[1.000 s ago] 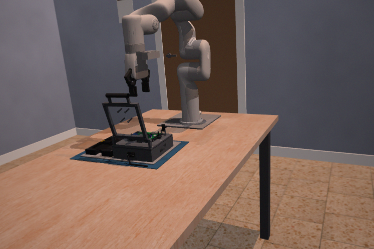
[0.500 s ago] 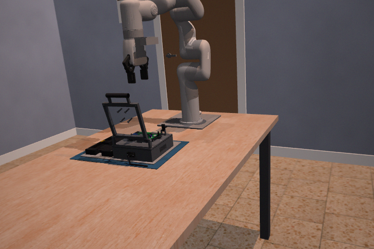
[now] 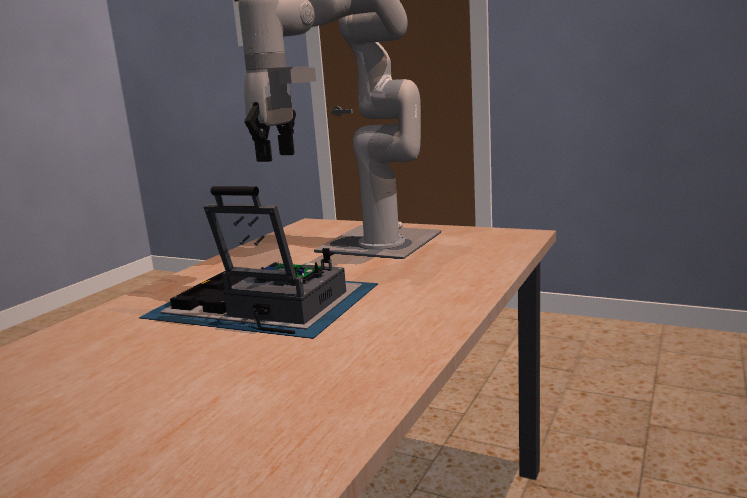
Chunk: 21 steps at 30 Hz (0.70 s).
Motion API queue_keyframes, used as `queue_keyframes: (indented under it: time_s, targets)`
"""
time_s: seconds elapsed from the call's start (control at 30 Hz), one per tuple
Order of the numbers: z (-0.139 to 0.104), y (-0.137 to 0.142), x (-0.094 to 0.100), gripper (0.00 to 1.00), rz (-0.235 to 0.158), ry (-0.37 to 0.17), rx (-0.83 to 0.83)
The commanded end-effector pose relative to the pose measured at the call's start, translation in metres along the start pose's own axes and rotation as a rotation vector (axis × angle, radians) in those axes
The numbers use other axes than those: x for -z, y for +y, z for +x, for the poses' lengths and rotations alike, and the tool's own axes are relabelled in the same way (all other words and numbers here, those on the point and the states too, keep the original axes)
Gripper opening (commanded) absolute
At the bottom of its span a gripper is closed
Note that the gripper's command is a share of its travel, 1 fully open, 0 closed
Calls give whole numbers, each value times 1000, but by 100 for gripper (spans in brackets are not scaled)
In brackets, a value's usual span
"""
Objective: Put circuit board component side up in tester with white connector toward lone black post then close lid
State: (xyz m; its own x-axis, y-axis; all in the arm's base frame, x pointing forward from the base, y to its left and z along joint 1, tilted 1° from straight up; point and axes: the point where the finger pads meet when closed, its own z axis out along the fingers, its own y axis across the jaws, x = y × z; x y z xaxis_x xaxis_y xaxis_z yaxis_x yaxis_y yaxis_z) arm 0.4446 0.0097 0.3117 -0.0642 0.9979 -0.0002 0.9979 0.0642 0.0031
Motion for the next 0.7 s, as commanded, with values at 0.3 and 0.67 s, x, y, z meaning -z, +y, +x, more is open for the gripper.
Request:
queue_keyframes:
  time_s: [0.3,0.67]
  targets:
    - [0,1,2,52,-4,0,0]
    - [0,24,2,52,-4,0,0]
